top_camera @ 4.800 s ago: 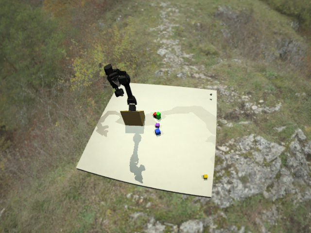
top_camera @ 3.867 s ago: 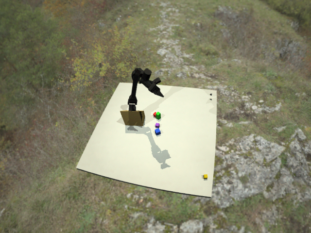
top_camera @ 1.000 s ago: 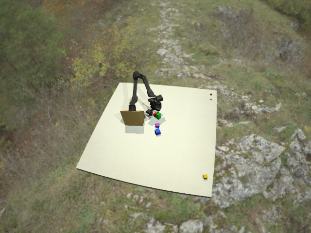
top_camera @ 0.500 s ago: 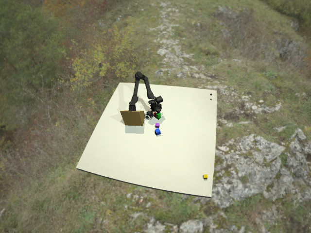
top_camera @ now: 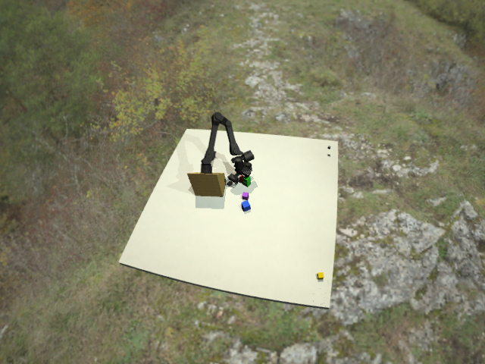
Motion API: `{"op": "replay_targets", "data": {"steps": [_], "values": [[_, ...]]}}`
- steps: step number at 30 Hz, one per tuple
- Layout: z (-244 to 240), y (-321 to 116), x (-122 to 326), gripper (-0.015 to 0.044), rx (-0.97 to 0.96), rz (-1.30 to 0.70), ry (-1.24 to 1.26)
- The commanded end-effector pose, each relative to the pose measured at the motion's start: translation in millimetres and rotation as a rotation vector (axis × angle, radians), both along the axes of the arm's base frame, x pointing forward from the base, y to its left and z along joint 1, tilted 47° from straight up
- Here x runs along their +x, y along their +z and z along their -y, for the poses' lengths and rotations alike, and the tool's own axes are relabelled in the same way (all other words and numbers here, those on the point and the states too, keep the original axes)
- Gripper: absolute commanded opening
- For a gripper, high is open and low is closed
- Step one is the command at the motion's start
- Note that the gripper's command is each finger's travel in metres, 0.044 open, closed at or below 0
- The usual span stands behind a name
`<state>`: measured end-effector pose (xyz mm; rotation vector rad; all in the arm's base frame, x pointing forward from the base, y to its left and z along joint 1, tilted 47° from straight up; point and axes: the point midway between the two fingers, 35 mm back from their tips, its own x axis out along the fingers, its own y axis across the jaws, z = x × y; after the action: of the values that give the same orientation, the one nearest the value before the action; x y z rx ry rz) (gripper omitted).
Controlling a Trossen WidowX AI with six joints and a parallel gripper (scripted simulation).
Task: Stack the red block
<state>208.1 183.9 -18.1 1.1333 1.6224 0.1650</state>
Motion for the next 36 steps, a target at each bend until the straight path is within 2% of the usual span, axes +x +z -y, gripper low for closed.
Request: {"op": "replay_targets", "data": {"steps": [1, 2, 14, 21, 24, 36], "values": [[0.2, -0.7, 0.2, 0.0440, -0.003, -0.001, -0.004], [0.4, -0.5, 0.2, 0.0440, -0.003, -0.001, -0.004], [0.4, -0.5, 0.2, 0.0125, -0.003, -0.001, -0.004], [0.4, -0.5, 0.2, 0.0078, -0.003, -0.001, -0.004], [3.0, 1.9, 0.4, 0.0000, -0.004, -0.001, -0.004], [33.5, 30.9, -1.1, 0.0000, -0.006, 0.000, -0.004]]}}
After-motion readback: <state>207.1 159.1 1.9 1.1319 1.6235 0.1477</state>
